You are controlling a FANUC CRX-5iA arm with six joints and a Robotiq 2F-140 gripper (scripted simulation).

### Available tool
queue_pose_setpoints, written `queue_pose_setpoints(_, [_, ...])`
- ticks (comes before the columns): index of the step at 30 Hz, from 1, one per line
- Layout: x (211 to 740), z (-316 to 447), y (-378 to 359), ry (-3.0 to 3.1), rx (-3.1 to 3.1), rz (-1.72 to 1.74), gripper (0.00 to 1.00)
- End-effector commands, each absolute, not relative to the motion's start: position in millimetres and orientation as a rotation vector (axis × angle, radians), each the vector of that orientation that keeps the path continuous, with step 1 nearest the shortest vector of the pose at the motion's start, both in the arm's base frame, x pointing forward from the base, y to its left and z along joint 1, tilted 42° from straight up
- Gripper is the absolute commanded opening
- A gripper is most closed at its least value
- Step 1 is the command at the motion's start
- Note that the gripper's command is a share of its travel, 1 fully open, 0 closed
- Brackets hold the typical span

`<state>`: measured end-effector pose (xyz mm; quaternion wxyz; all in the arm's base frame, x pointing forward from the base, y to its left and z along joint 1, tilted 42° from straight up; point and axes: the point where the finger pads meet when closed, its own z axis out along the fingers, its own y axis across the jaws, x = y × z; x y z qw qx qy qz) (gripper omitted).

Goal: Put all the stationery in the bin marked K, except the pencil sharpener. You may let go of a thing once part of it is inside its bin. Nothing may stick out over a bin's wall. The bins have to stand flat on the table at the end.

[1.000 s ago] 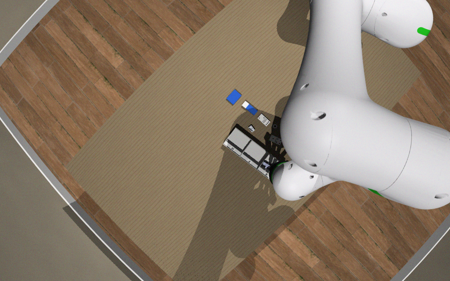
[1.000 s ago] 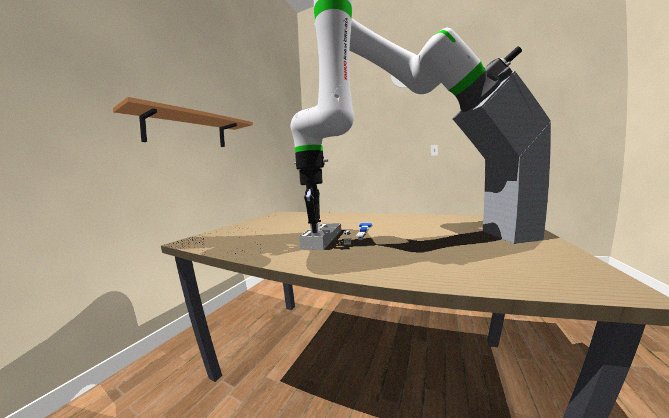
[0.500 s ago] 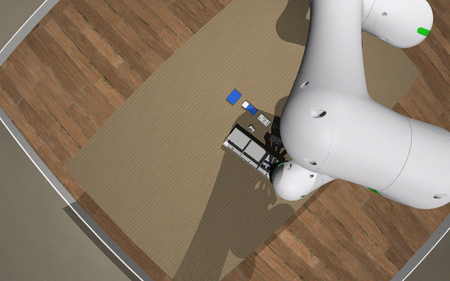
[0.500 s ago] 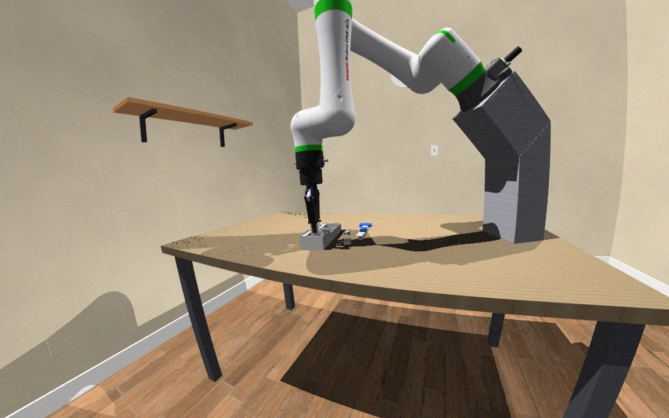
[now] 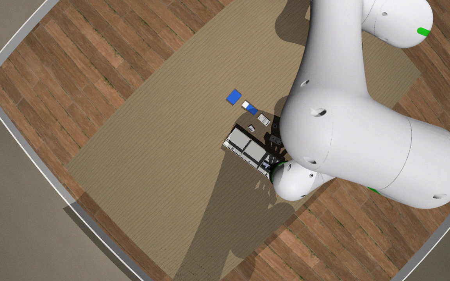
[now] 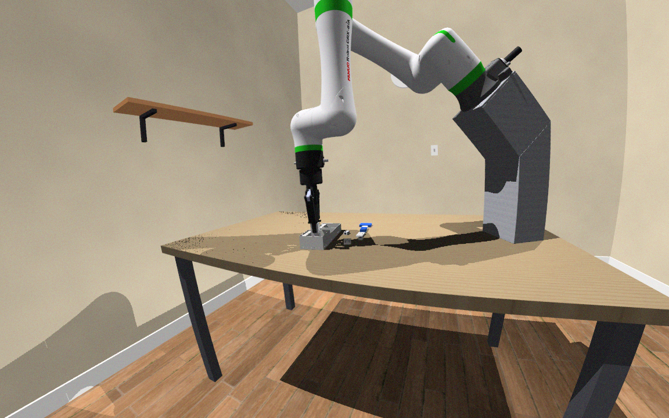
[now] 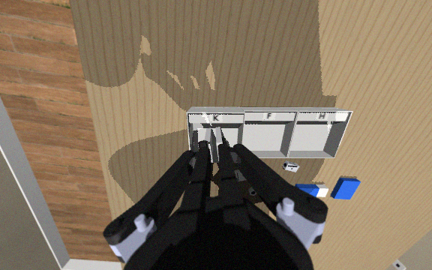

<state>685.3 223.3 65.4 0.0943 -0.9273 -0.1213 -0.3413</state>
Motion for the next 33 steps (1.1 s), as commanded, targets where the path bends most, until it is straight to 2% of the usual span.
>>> queue_pose_setpoints(1, [685.1, 65.2, 223.4, -0.355, -2.749, -1.033, 0.05])
queue_pose_setpoints(33, [667.7, 86.0, 216.3, -0.355, -2.749, -1.033, 0.05])
